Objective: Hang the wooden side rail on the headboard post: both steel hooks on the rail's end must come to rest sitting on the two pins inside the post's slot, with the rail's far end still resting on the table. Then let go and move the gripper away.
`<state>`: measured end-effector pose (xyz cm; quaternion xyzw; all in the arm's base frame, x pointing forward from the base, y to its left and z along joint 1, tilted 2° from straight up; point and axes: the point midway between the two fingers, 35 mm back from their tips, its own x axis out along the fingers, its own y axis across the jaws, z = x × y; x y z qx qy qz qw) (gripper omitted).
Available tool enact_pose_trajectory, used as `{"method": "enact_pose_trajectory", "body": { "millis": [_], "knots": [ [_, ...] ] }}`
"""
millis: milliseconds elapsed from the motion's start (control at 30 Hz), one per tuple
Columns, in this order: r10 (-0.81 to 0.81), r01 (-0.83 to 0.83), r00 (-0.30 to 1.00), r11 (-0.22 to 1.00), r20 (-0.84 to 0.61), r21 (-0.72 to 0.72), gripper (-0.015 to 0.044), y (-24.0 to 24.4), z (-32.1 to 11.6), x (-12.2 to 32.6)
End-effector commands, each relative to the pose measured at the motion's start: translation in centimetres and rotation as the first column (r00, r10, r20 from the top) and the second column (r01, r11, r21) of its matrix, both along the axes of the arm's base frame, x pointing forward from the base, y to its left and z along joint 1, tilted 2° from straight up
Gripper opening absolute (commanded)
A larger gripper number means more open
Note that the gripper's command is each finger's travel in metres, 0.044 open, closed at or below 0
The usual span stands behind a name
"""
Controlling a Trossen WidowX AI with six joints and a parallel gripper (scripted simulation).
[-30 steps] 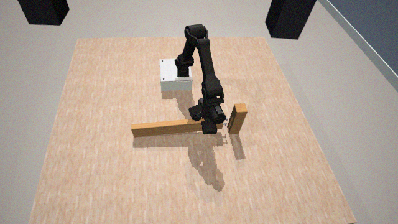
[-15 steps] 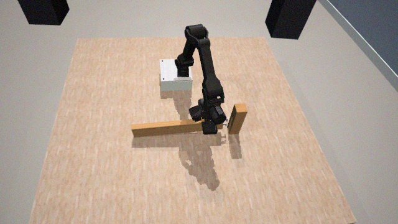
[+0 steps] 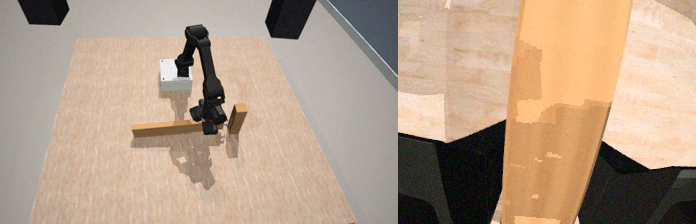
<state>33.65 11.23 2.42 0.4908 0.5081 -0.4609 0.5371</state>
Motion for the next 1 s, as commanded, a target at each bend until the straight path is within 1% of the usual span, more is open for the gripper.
{"method": "enact_pose_trajectory", "body": {
  "millis": [0, 967],
  "knots": [
    [-0.002, 0.002, 1.000, 1.000, 0.011, 0.001, 0.0000, 0.14, 0.32, 0.37],
    [-0.002, 0.002, 1.000, 1.000, 0.011, 0.001, 0.0000, 0.45, 0.30, 0.55]
  ]
}}
